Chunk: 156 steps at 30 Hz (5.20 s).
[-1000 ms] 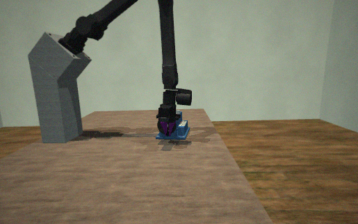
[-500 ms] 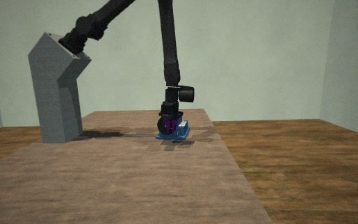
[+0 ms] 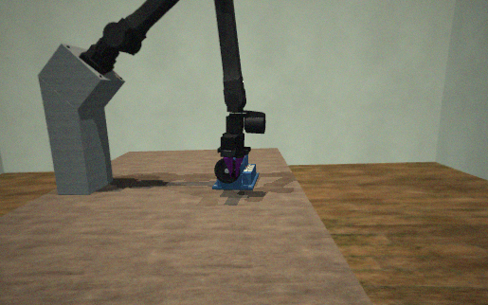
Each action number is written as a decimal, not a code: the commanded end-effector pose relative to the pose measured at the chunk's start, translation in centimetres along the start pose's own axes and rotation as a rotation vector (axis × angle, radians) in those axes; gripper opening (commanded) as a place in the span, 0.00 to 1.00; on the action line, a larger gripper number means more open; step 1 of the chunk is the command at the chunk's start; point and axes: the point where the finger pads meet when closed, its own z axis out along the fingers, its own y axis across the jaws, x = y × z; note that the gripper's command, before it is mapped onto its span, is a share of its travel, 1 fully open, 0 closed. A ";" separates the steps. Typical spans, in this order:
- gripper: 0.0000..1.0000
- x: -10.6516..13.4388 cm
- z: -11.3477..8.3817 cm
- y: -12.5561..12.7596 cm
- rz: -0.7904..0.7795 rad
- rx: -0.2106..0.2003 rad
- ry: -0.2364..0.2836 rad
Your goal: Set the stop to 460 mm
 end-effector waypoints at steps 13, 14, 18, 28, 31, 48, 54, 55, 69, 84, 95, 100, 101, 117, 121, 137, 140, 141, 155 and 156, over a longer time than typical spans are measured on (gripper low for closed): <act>0.06 -0.5 -5.2 2.2 0.002 -0.089 -0.008; 0.06 -0.6 -5.3 1.7 0.002 -0.089 -0.010; 0.06 -0.7 -5.8 0.0 0.000 -0.087 -0.010; 0.06 -0.6 -6.3 -2.8 0.002 -0.062 -0.009; 0.06 -0.6 -5.8 -2.8 0.001 -0.085 -0.010; 0.06 -0.5 -2.7 -7.6 0.005 -0.035 -0.005; 0.06 -0.5 -2.6 -8.4 0.006 -0.022 -0.004; 0.06 -0.5 -2.6 -8.3 0.005 -0.035 -0.005; 0.06 -0.5 -2.1 -9.2 0.003 -0.037 -0.005; 0.06 -0.2 -1.2 -10.4 -0.001 -0.036 -0.003; 0.06 0.1 -0.4 -11.8 -0.002 -0.012 -0.001; 0.06 0.6 0.7 -11.3 -0.004 -0.011 0.005; 0.06 0.5 1.2 -9.9 -0.005 -0.030 0.004; 0.06 0.4 2.8 -8.5 -0.004 -0.028 0.003; 0.06 0.4 2.5 -7.7 -0.004 -0.031 0.003; 0.06 0.4 0.7 -5.4 -0.006 -0.062 0.001; 0.06 0.4 0.7 -5.4 -0.006 -0.062 0.001; 0.06 0.4 0.7 -5.4 -0.006 -0.062 0.001; 0.06 0.6 5.9 -4.4 0.002 -0.031 0.004; 0.06 0.6 6.2 -4.0 0.001 -0.040 0.003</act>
